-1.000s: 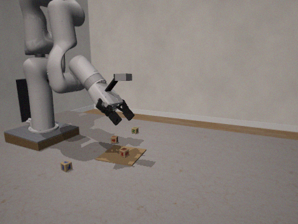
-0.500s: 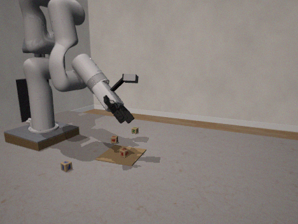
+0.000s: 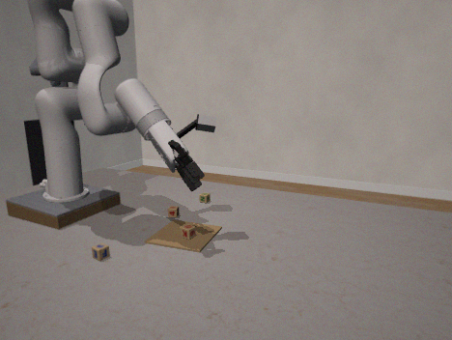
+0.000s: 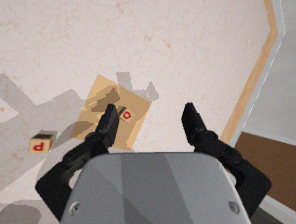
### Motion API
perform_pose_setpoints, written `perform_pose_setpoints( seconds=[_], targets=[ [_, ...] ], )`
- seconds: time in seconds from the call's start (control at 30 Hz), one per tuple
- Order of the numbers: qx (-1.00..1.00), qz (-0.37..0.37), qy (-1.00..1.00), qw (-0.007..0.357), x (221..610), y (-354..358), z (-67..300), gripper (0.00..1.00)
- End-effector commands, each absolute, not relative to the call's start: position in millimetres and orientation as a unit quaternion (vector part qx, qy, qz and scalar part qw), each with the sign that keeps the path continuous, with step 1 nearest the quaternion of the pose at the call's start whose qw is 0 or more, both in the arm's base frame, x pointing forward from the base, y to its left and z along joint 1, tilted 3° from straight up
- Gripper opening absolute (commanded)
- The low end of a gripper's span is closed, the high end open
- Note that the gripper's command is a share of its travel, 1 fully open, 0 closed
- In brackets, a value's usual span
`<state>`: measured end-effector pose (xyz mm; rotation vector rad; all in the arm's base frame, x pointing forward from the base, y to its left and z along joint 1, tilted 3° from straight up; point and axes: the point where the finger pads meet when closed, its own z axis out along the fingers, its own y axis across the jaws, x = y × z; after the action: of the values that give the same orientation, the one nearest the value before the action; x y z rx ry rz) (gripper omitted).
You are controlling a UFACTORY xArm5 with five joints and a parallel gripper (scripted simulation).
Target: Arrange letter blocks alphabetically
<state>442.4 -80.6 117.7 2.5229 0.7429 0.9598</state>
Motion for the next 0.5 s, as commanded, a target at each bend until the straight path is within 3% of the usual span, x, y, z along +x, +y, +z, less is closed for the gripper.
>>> perform_pose_setpoints(
  seconds=[0.0,0.47],
  targets=[
    [0.871,0.318,0.324,0.187,446.0,-79.3,118.6,1.0],
    [0.813,0.269,0.467,0.221,452.2,-75.6,118.9,1.0]
  ],
)
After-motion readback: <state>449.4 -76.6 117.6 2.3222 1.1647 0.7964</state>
